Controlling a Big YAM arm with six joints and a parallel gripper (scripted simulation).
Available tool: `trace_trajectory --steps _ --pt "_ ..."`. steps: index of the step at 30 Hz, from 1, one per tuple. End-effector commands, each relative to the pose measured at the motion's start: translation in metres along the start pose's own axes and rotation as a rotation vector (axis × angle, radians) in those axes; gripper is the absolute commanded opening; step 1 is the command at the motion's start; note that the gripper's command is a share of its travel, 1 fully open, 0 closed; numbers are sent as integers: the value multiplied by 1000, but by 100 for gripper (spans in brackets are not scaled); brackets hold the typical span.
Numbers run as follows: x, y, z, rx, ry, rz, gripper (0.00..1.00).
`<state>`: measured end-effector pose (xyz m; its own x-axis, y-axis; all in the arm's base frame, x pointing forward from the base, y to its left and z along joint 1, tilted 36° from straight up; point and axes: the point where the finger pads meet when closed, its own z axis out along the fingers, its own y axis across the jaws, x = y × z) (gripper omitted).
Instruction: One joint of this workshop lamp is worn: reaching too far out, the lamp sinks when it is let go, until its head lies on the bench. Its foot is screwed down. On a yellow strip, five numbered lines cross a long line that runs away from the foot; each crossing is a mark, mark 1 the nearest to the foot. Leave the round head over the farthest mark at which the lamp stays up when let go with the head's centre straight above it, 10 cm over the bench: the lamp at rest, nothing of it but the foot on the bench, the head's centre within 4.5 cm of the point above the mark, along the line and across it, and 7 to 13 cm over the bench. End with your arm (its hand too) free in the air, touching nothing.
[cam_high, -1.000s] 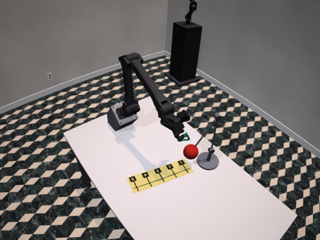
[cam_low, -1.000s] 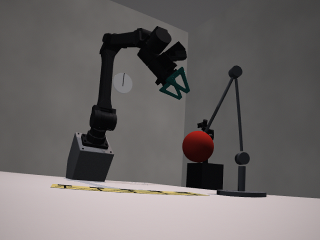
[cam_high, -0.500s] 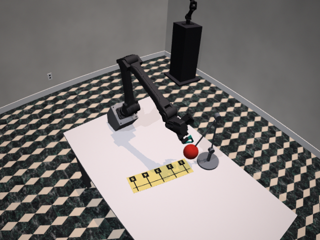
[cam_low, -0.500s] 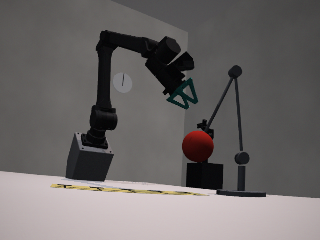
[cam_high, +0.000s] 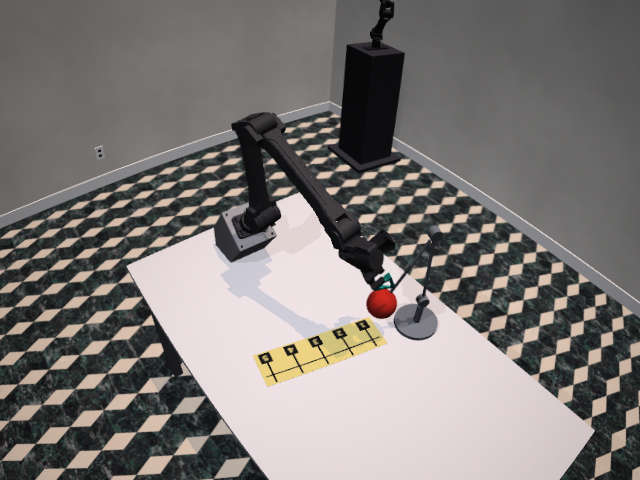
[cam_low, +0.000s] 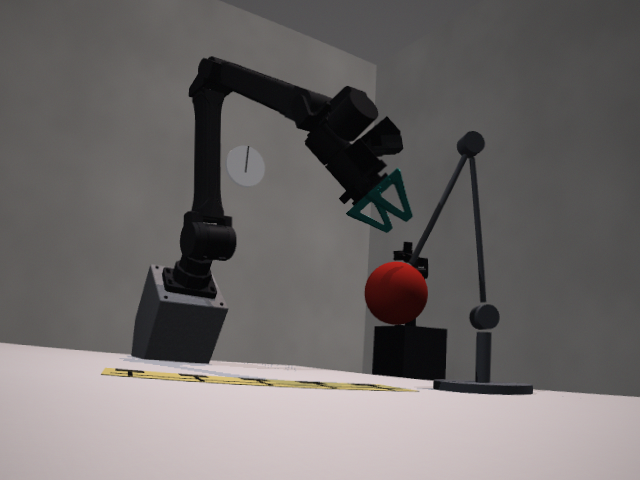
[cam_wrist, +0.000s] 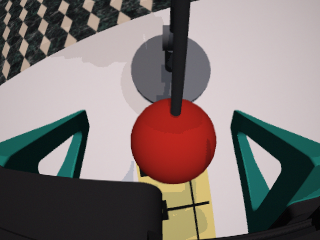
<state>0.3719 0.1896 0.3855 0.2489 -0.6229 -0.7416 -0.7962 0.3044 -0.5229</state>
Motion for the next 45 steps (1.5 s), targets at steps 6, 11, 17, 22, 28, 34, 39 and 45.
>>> trace_trajectory --steps 6,11,17,22,28,34,39,45 --pt "-10 -6 21 14 -20 -17 100" --pt "-11 -7 34 20 -18 -26 100" --pt "-13 -9 39 22 -22 -24 100" --pt "-15 -11 43 24 -30 -17 100" --pt "-18 -14 48 27 -39 -9 100" --pt "-18 -14 49 28 -41 -8 100" --pt "-18 -14 49 28 -41 -8 100" --pt "-18 -14 49 28 -41 -8 100"
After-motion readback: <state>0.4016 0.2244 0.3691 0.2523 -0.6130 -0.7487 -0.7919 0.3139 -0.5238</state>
